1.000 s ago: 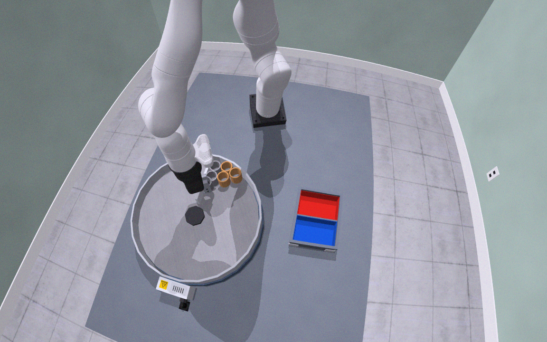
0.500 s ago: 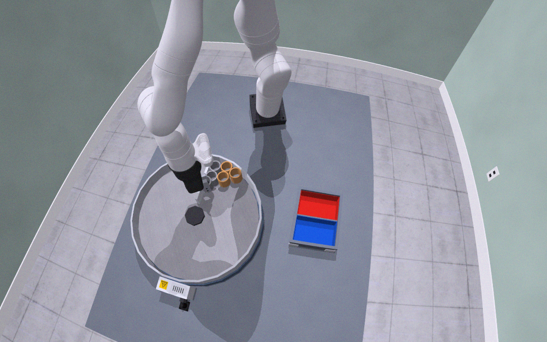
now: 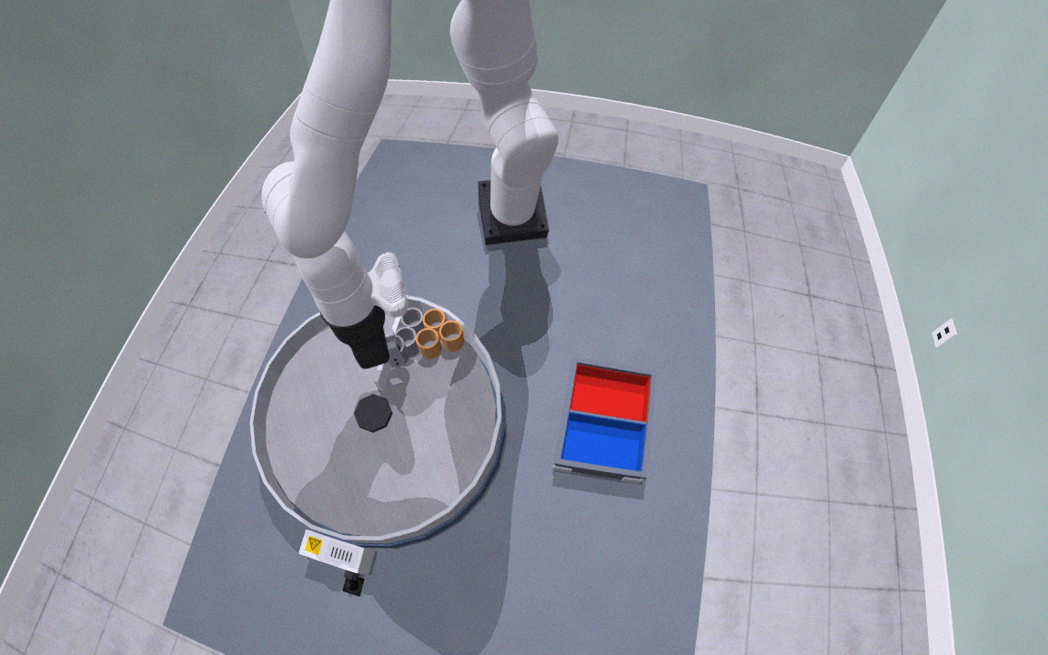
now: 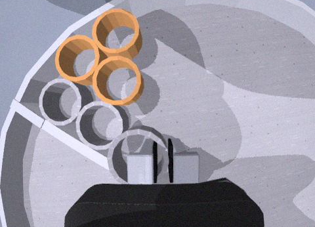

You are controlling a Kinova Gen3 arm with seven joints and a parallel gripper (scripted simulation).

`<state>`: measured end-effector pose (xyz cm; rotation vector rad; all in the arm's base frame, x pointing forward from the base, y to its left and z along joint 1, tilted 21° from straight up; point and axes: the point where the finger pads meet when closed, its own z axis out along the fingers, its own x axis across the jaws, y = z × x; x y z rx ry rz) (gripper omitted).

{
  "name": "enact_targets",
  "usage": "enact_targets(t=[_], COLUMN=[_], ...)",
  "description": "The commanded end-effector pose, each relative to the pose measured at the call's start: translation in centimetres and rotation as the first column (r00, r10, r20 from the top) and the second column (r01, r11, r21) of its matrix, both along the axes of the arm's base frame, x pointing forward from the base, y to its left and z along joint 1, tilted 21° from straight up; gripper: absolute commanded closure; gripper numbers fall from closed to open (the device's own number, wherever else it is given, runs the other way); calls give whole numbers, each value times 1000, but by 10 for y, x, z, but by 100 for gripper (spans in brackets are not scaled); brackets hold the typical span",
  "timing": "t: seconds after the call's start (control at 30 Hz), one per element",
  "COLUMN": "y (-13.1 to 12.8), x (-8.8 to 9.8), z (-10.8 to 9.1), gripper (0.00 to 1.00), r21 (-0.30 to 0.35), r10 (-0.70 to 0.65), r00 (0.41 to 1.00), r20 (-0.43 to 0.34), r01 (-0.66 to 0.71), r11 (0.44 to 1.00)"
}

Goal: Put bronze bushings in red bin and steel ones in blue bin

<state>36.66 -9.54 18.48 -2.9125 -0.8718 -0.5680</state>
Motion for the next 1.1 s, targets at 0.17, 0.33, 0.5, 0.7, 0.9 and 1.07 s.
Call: enact_targets(t=[0.17, 0.33, 0.5, 0.7, 0.9, 1.07], y=[-1, -1, -1, -2, -2, -5], x=[0, 0, -1, -2, -3, -9], z=[2, 3, 5, 7, 11, 27], gripper=[100, 100, 100, 100, 100, 100], r21=[-2, -2, -2, -2, -2, -2], r10=[-1, -1, -1, -1, -1, -1], r00=[1000, 1000, 1000, 1000, 1000, 1000], r20=[2, 3, 3, 3, 2, 3], r01=[1, 1, 1, 1, 1, 1], r11=[1000, 1000, 1000, 1000, 1000, 1000])
